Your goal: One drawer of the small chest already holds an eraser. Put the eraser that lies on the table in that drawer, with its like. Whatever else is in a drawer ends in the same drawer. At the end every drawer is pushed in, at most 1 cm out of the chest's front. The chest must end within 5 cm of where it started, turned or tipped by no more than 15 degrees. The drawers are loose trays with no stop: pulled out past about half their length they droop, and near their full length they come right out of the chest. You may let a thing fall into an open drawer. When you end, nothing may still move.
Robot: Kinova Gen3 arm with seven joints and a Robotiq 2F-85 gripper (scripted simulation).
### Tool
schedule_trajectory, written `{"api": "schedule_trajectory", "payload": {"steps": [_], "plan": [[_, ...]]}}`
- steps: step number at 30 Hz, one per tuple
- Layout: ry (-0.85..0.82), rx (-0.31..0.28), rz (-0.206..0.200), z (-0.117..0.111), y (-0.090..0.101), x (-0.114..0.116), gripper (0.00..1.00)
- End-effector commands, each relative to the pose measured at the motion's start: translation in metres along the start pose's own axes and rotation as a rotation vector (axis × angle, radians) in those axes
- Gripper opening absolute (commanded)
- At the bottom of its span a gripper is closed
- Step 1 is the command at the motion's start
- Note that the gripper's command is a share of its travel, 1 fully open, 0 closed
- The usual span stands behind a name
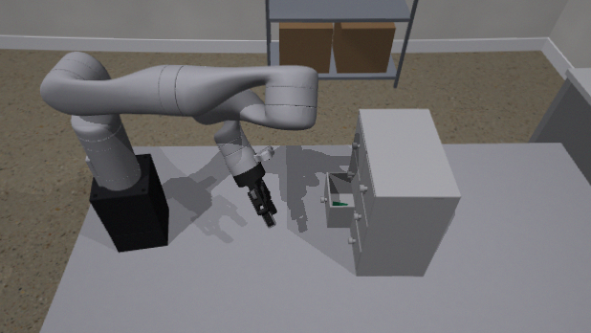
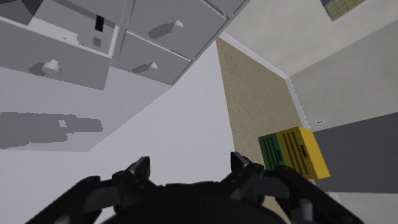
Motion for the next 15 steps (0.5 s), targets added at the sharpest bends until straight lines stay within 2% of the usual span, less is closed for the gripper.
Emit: {"api": "schedule_trajectory", "payload": {"steps": [1,3,5,10,15], "plan": [[0.015,0.049,-0.046,0.01,-0.002,-0.019,1.0],[-0.011,0.097,-0.086,0.009,-0.003,-0.029,1.0],[-0.011,0.097,-0.086,0.009,-0.003,-0.029,1.0],[-0.089,0.191,-0.203,0.009,0.001,-0.055,1.0],[-0.174,0.248,-0.322,0.012,0.009,-0.078,1.0]]}}
Point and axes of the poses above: the point where the finger pads meet when closed, its own y axis back along the fingers, its own x axis across the jaws, z = x × y, the point moved 8 cm from there along y, back along the fingers, and after that the axes turned 12 degrees about -y, right-handed, at the moved point
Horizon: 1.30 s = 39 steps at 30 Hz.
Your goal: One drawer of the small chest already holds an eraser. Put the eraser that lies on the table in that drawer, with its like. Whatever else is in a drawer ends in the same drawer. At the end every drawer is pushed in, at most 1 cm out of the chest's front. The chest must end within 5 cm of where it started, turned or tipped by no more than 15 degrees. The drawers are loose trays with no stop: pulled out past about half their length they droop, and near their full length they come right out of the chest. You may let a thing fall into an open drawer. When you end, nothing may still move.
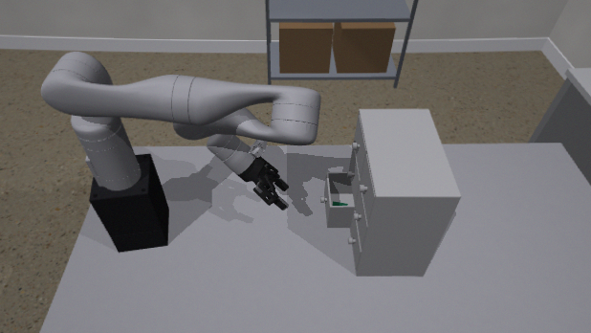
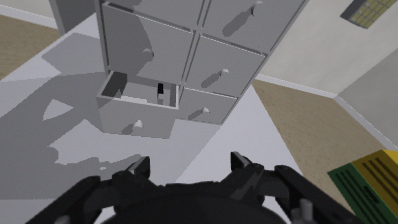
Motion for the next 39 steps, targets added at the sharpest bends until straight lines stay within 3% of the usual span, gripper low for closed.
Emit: {"api": "schedule_trajectory", "payload": {"steps": [1,5,7,15,28,29,39], "plan": [[-0.019,-0.003,-0.053,0.016,0.003,-0.012,1.0],[-0.087,0.021,-0.125,0.021,0.007,-0.026,1.0],[-0.087,0.021,-0.125,0.021,0.007,-0.026,1.0],[-0.18,0.039,-0.215,0.026,0.014,-0.043,1.0],[-0.209,0.043,-0.241,0.027,0.017,-0.047,1.0],[-0.209,0.043,-0.241,0.027,0.017,-0.047,0.0],[-0.209,0.043,-0.241,0.027,0.017,-0.047,0.0]]}}
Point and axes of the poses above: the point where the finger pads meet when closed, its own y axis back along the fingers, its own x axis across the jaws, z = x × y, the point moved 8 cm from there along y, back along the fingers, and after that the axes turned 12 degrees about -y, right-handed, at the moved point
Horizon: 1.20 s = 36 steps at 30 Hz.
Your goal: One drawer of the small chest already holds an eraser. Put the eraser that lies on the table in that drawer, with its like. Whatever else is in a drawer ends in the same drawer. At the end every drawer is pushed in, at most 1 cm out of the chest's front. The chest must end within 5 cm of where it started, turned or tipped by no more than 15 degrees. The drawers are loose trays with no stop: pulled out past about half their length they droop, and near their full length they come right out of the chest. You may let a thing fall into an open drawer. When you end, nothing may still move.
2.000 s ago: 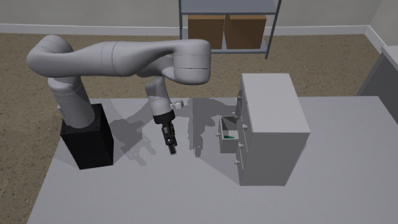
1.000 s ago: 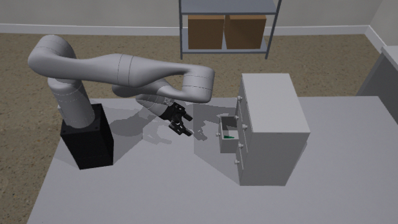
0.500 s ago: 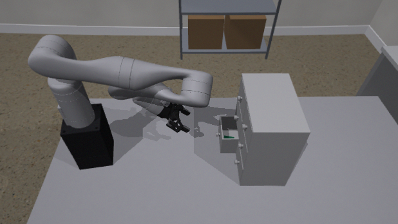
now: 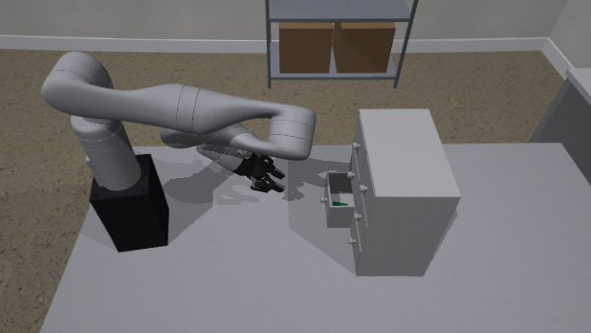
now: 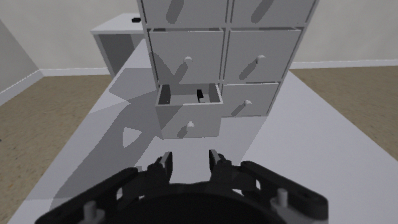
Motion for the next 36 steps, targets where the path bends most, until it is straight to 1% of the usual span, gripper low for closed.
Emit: {"api": "schedule_trajectory", "payload": {"steps": [1,12,19,25,34,36], "plan": [[0.0,0.001,-0.001,-0.001,0.0,0.0,0.0],[0.0,0.001,-0.001,0.0,0.0,0.0,0.0],[-0.001,0.001,0.0,0.0,-0.006,0.0,0.0],[-0.001,0.001,0.0,0.003,-0.026,0.001,0.0],[-0.001,0.001,0.0,0.01,-0.07,0.002,0.0],[-0.001,0.001,0.0,0.01,-0.07,0.002,0.0]]}}
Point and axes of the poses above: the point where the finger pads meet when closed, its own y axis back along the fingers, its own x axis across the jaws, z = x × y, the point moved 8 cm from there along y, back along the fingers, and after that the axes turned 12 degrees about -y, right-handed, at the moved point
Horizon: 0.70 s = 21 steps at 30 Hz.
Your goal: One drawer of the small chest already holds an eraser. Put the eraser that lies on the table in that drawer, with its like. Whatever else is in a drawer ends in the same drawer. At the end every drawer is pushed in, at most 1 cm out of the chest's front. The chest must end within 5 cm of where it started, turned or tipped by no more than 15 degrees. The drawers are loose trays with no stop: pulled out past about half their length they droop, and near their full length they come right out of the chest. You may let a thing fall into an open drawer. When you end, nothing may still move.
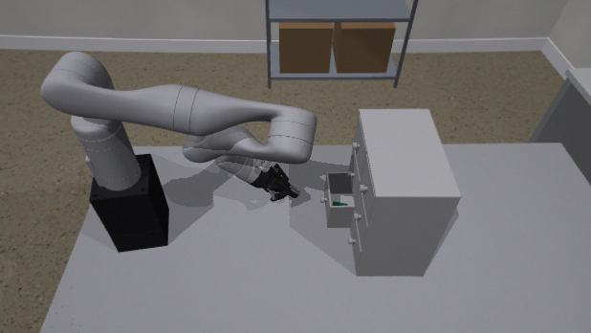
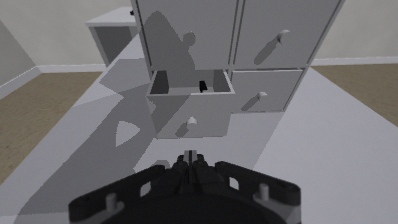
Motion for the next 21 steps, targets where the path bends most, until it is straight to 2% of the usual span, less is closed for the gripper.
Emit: {"api": "schedule_trajectory", "payload": {"steps": [1,8,21], "plan": [[-0.005,0.01,0.006,-0.002,-0.009,0.001,0.0],[-0.005,0.01,0.006,0.001,-0.029,0.002,0.0],[-0.005,0.01,0.006,0.001,-0.031,0.002,0.0]]}}
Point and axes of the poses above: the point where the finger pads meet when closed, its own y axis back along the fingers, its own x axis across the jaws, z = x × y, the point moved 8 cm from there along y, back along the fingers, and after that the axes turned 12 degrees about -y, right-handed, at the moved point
